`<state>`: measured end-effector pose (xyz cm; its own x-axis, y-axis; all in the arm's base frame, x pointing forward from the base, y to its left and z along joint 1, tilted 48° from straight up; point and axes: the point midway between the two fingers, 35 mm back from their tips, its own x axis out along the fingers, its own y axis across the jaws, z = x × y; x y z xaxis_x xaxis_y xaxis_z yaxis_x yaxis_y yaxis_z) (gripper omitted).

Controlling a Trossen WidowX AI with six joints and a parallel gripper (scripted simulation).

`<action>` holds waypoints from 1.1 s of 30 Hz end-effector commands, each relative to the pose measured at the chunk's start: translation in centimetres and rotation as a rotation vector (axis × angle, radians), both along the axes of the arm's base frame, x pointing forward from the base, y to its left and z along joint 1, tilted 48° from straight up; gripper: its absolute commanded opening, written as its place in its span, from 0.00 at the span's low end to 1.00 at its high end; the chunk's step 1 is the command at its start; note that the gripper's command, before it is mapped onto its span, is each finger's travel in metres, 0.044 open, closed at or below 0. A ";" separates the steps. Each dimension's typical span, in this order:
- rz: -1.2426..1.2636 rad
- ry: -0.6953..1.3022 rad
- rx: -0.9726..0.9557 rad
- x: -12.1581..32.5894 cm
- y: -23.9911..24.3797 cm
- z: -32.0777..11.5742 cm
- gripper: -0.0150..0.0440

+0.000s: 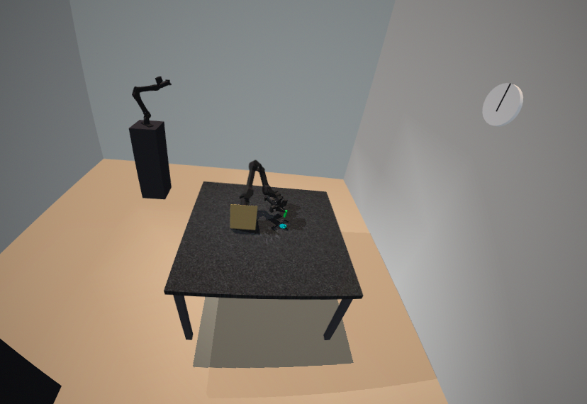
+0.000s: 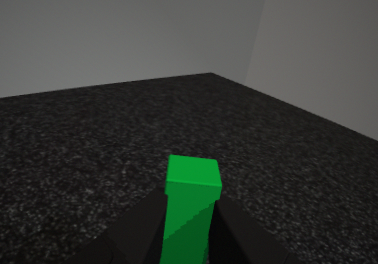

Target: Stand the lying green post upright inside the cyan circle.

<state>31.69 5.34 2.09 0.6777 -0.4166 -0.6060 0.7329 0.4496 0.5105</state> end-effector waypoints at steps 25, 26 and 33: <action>-0.021 -0.046 0.005 0.0 1.3 -0.4 0.29; -0.021 -0.046 0.005 0.1 1.6 -0.6 0.29; -0.022 -0.043 0.007 0.3 3.5 -2.2 0.29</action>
<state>31.95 7.97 0.79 0.6970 -0.4246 -0.5779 0.7169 0.4294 0.5492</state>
